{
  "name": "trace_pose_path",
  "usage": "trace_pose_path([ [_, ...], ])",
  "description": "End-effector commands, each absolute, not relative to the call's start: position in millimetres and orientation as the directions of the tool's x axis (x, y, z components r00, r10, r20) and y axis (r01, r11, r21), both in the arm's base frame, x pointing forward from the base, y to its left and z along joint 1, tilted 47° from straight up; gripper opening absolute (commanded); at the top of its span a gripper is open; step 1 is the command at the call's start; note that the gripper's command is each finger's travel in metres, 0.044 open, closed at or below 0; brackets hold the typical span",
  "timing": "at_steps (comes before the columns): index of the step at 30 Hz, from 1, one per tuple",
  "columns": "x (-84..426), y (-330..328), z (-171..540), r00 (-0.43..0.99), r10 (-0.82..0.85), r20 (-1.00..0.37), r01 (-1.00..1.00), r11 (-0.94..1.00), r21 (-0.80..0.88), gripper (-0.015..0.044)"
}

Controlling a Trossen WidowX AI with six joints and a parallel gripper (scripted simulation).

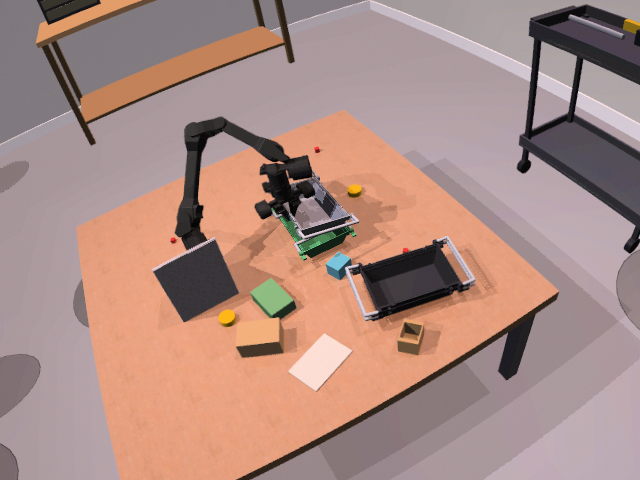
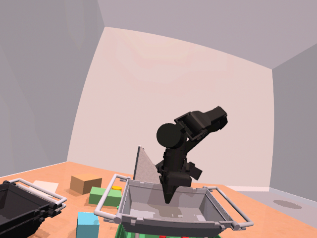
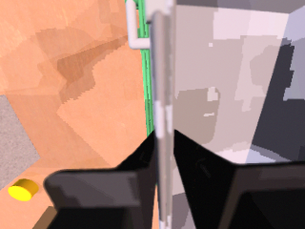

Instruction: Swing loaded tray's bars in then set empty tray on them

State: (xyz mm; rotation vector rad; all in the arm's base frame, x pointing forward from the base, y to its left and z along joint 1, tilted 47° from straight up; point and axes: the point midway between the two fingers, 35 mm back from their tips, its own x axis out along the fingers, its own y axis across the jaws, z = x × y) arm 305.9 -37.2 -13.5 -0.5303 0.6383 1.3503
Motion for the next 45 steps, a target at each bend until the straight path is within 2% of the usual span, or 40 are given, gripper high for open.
trace_pose_path([
  [1,303,-31,-15,0.075,0.719,-0.691,-0.990,0.135,0.033,0.0000],
  [45,301,-25,-20,0.075,0.719,-0.691,-0.990,0.135,0.033,0.0000],
])
